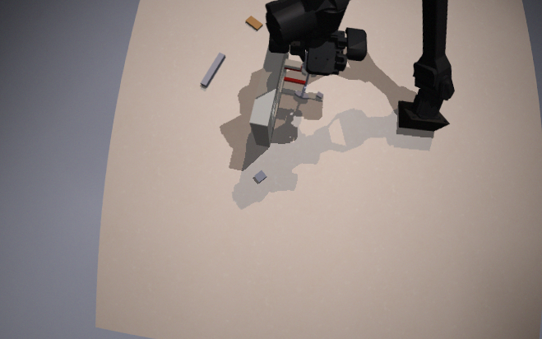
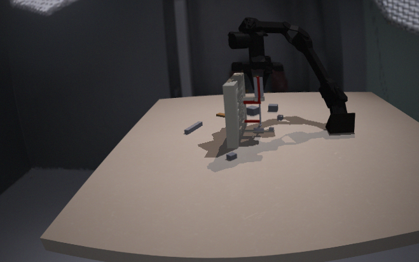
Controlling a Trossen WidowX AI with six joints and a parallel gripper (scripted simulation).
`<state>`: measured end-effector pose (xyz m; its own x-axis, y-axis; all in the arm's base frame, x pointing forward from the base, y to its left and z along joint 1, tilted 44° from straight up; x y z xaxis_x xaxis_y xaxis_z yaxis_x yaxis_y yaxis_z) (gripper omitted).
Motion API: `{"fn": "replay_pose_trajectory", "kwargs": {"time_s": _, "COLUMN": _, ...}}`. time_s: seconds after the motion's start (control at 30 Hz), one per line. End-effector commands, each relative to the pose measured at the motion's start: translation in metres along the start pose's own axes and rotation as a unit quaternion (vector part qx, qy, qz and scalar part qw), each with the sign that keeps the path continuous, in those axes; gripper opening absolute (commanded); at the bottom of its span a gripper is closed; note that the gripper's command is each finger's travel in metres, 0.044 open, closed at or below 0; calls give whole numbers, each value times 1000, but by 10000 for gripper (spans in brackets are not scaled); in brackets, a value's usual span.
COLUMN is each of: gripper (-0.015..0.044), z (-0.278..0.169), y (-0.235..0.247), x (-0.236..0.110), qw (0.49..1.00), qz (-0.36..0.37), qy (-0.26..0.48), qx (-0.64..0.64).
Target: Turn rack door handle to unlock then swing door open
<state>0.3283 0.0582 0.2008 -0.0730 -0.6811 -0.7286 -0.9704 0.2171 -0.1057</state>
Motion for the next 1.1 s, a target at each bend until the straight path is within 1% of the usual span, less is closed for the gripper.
{"fn": "replay_pose_trajectory", "kwargs": {"time_s": 0.0, "gripper": 91, "z": 0, "y": 0, "x": 0, "qw": 1000, "qz": 1, "qy": -1, "qx": -4}}
{"fn": "replay_pose_trajectory", "kwargs": {"time_s": 0.4, "gripper": 11, "z": 0, "y": 0, "x": 0, "qw": 1000, "qz": 1, "qy": -1, "qx": -4}}
{"fn": "replay_pose_trajectory", "kwargs": {"time_s": 0.57, "gripper": 10, "z": 0, "y": 0, "x": 0, "qw": 1000, "qz": 2, "qy": -1, "qx": 2}}
{"fn": "replay_pose_trajectory", "kwargs": {"time_s": 1.07, "gripper": 10, "z": 9, "y": 14, "x": 0, "qw": 991, "qz": 6, "qy": 2, "qx": 133}}
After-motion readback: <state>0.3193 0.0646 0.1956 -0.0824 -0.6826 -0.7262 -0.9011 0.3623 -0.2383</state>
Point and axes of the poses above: the point midway between the two fingers, 35 mm back from their tips, its own x axis out along the fingers, its own y axis across the jaws, z = x × y, the point moved 8 cm from there along -x, back along the fingers, and after that the axes turned 6 degrees about x, right-handed, at the moved point
